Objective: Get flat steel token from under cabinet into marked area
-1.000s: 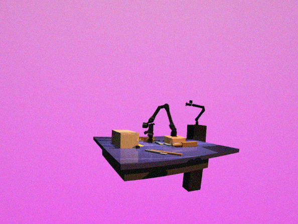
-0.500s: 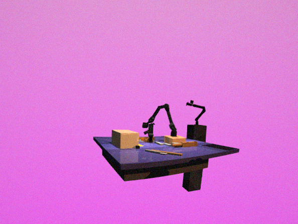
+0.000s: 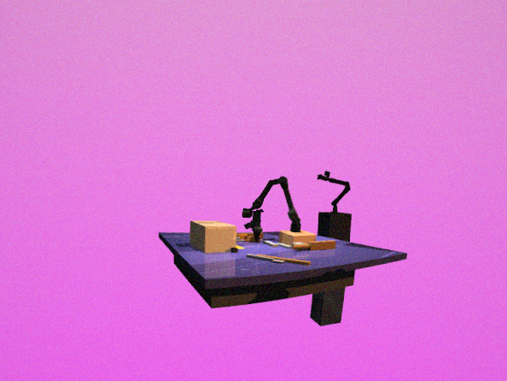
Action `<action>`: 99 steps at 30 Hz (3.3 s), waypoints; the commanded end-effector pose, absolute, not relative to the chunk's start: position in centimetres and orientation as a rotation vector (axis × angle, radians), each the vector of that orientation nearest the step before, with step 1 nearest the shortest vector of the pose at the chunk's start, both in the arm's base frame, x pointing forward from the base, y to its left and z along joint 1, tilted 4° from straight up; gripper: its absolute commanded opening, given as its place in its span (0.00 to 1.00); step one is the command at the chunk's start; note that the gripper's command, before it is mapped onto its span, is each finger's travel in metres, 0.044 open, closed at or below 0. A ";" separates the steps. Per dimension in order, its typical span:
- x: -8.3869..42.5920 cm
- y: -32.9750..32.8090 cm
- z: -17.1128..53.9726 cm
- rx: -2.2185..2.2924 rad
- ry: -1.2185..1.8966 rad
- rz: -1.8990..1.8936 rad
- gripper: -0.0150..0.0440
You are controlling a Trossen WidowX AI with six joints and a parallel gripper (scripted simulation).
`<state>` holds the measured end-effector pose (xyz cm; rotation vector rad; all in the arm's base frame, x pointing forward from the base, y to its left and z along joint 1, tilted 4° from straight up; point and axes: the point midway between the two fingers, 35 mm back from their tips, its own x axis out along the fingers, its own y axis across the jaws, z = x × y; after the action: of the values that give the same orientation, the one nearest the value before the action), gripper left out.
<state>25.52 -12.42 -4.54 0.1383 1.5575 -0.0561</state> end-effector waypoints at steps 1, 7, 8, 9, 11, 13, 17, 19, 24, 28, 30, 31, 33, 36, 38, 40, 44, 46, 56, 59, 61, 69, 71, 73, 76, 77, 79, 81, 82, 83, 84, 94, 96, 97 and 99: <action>25.6 -12.5 -4.5 0.111 1.556 -0.029 0.25; 25.6 -12.5 -4.5 0.074 1.555 0.007 0.25; 25.6 -12.5 -4.5 0.068 1.555 0.013 0.25; 25.6 -12.5 -4.5 0.062 1.555 0.019 0.25; 25.6 -12.5 -4.5 0.050 1.555 0.031 0.25; 25.6 -12.5 -4.5 0.037 1.554 0.043 0.25; 25.6 -12.5 -4.5 0.013 1.553 0.067 0.25; 25.6 -12.5 -4.5 0.000 1.553 0.079 0.25; 25.6 -12.5 -4.5 -0.030 1.551 0.109 0.25; 25.6 -12.5 -4.5 -0.055 1.549 0.133 0.25; 25.6 -12.6 -4.5 -0.067 1.548 0.146 0.25; 25.6 -12.6 -4.5 -0.073 1.548 0.152 0.25; 25.6 -12.6 -4.5 -0.086 1.547 0.164 0.25; 25.6 -12.6 -4.5 -0.104 1.545 0.182 0.25; 25.6 -12.6 -4.5 -0.116 1.544 0.194 0.25; 25.6 -12.6 -4.5 -0.129 1.543 0.206 0.25; 25.6 -12.6 -4.5 -0.153 1.540 0.230 0.25; 25.6 -12.6 -4.5 -0.165 1.538 0.242 0.25; 25.6 -12.6 -4.5 -0.219 1.531 0.295 0.25; 25.5 -12.6 -4.5 -0.205 1.535 0.282 0.39; 25.5 -12.6 -4.5 -0.204 1.535 0.281 0.48; 25.5 -12.6 -4.5 -0.204 1.535 0.281 0.68; 25.5 -12.6 -4.5 -0.204 1.535 0.281 0.71; 25.5 -12.6 -4.7 -0.207 1.533 0.283 0.71; 25.5 -12.6 -4.7 -0.207 1.533 0.283 0.71; 25.5 -12.6 -4.7 -0.207 1.533 0.283 0.71; 25.5 -12.6 -4.7 -0.207 1.533 0.283 0.71; 25.5 -12.6 -4.8 -0.207 1.533 0.283 0.71; 25.6 -12.6 -4.8 -0.207 1.533 0.283 0.71; 25.6 -12.6 -4.9 -0.207 1.533 0.282 0.71; 25.6 -12.6 -5.0 -0.207 1.533 0.282 0.71; 25.6 -12.6 -4.8 -0.210 1.532 0.283 0.44; 25.6 -12.6 -4.8 -0.210 1.532 0.283 0.42; 25.6 -12.6 -4.8 -0.210 1.532 0.283 0.41; 25.6 -12.6 -4.8 -0.210 1.532 0.283 0.35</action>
<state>25.61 -12.59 -4.84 -0.2099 1.5326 0.2832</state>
